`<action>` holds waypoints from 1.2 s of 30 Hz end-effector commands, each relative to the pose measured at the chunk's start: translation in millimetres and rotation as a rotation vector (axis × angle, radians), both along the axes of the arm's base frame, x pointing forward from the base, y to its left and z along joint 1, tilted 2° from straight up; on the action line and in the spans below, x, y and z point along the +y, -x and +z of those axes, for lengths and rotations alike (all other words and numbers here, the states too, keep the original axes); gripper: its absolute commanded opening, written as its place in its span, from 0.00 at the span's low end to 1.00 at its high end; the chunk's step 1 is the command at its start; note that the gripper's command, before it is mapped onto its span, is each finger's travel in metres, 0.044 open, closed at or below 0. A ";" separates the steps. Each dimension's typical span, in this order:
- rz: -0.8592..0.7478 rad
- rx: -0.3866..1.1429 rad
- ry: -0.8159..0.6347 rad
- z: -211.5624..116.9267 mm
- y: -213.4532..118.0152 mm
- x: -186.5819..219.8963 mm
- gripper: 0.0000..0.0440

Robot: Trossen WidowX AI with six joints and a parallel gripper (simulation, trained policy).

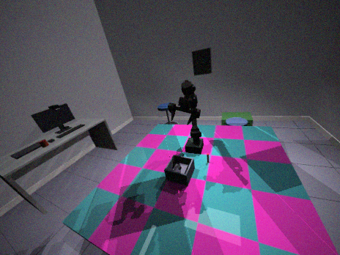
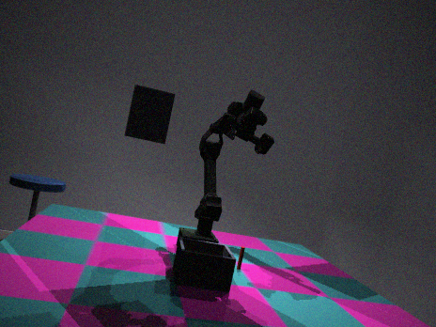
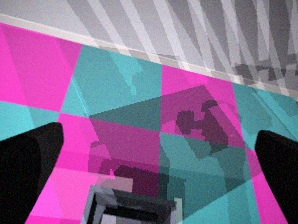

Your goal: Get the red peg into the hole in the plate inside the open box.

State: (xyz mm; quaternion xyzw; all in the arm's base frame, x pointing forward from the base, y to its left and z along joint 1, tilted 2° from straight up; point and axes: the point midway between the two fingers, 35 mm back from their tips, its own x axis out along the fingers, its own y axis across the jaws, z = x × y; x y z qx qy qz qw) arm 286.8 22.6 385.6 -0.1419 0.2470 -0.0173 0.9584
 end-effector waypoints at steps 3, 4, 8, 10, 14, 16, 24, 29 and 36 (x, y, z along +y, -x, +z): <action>-0.043 0.126 -0.124 -43.3 -0.8 14.6 1.00; -0.054 0.150 -0.146 -51.3 -0.2 17.3 1.00; -0.106 0.249 -0.228 -82.9 4.5 27.7 1.00; -0.137 0.299 -0.265 -98.3 8.2 32.6 1.00; -0.206 0.399 -0.331 -128.2 18.1 42.0 1.00; -0.245 0.449 -0.359 -142.6 24.3 46.4 1.00; -0.431 0.640 -0.443 -196.1 55.8 61.7 1.00; -0.570 0.741 -0.472 -226.5 78.6 69.1 1.00; -0.759 0.825 -0.493 -262.2 102.5 75.6 1.00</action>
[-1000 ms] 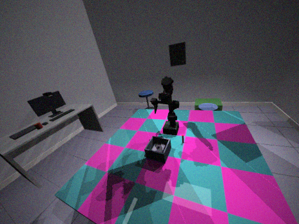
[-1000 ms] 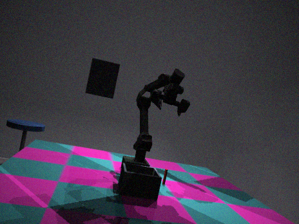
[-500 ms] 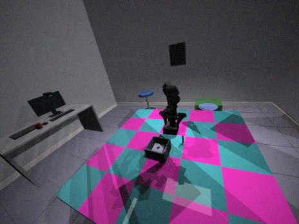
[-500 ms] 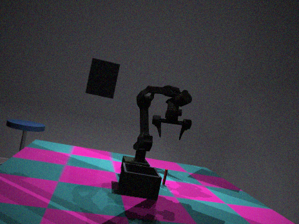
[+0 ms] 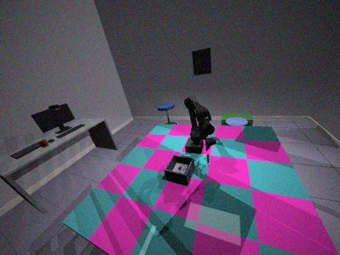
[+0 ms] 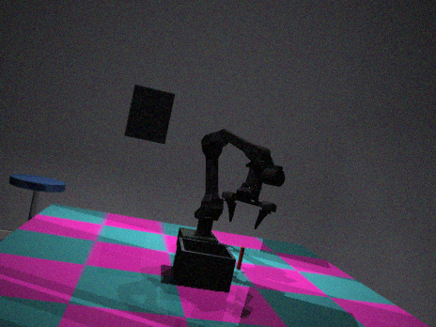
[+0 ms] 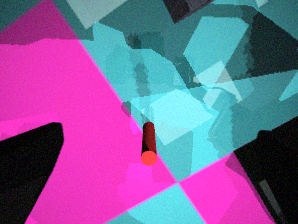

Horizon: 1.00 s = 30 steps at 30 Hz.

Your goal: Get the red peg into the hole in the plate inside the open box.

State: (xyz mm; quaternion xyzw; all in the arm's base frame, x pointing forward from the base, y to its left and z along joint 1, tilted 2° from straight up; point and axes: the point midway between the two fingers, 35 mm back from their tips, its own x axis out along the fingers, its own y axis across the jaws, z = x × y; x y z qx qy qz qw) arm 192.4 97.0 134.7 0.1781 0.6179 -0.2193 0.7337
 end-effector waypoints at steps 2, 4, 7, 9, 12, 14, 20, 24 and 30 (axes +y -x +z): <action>-0.092 0.065 0.010 -20.3 12.4 2.7 1.00; -0.130 0.084 0.014 -29.1 15.6 4.0 1.00; -0.180 0.105 0.018 -42.0 18.9 5.6 1.00; -0.210 0.114 0.019 -50.6 20.4 6.7 1.00; -0.247 0.119 0.015 -64.1 21.6 8.7 1.00; -0.268 0.118 0.010 -73.6 22.0 10.3 1.00; -0.317 0.098 -0.022 -102.7 21.6 16.0 1.00; -0.345 0.081 -0.046 -119.2 21.6 19.0 0.99; -0.390 0.084 -0.064 -136.6 26.5 20.2 0.84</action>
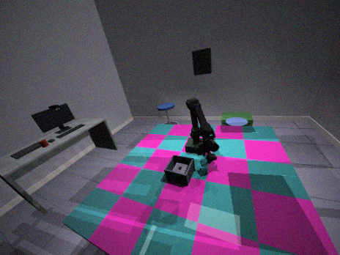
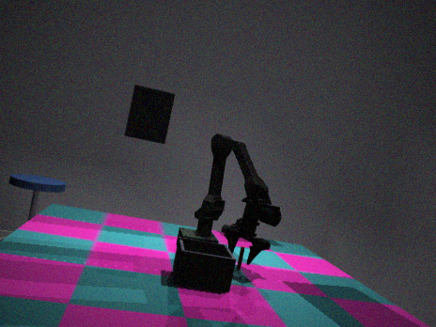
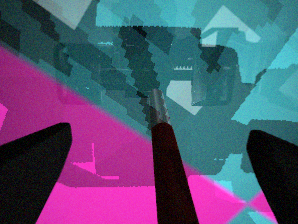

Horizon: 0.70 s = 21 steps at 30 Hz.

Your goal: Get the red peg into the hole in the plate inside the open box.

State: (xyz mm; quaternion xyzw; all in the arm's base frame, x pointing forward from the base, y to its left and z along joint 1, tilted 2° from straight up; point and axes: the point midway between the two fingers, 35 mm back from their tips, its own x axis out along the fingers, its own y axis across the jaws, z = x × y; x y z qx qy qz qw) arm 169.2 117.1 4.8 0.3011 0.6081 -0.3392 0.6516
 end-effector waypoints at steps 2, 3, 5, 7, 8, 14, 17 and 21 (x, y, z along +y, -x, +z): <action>-0.036 0.019 -0.010 -10.8 6.4 -0.9 0.73; -0.042 0.026 -0.012 -12.4 7.8 -1.3 0.68; -0.050 0.038 -0.019 -14.2 9.5 -1.5 0.56; -0.053 0.049 -0.028 -14.2 9.9 -0.9 0.44; -0.053 0.054 -0.033 -13.9 9.9 -0.5 0.38; -0.054 0.087 -0.063 -11.8 9.1 0.6 0.02; -0.033 0.052 -0.050 -5.3 3.3 -2.3 0.00; -0.001 0.018 -0.031 5.0 -1.0 -7.0 0.00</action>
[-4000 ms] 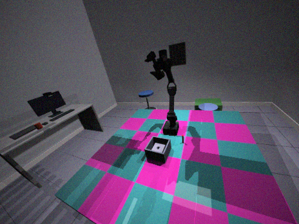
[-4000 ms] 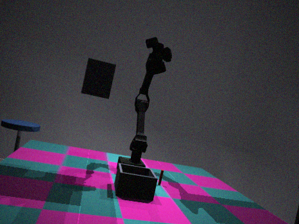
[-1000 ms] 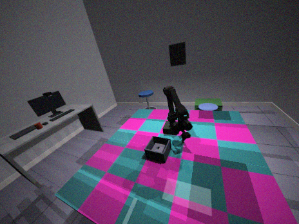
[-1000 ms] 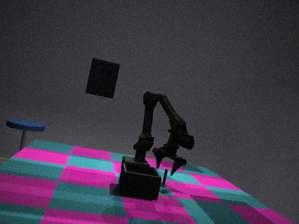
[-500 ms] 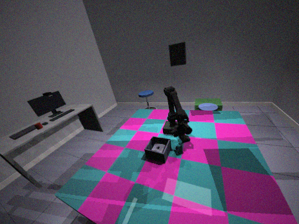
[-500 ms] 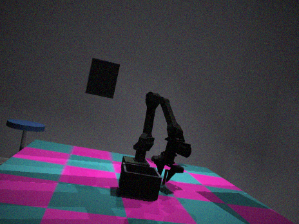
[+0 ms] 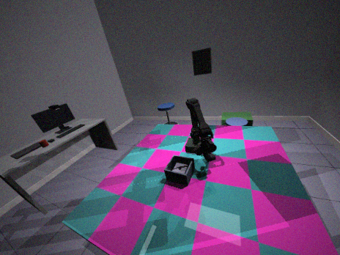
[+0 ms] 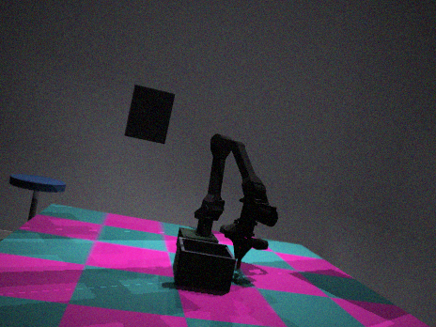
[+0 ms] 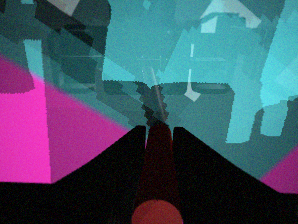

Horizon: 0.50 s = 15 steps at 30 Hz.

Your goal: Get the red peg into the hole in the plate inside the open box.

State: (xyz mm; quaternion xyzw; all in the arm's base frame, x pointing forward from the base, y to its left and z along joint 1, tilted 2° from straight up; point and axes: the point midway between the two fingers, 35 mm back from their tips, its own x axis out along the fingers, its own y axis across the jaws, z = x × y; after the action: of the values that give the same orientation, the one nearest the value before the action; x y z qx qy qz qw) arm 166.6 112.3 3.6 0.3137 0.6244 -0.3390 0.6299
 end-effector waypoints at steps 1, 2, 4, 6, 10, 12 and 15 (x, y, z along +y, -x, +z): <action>0.027 -0.029 0.015 9.0 -4.6 -3.4 0.00; 0.035 -0.036 0.020 11.9 -5.8 -4.6 0.00; 0.051 -0.052 0.029 18.0 -8.6 -6.9 0.00; 0.066 -0.068 0.038 24.3 -11.8 -9.2 0.00; 0.096 -0.101 0.057 38.0 -19.5 -14.1 0.00; 0.109 -0.117 0.066 45.3 -23.9 -16.6 0.00; 0.123 -0.140 0.080 56.6 -31.2 -20.7 0.00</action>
State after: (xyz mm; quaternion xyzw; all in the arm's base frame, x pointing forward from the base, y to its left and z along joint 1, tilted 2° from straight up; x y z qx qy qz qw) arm 192.1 94.9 51.4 0.2775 0.5902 -0.3053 0.6939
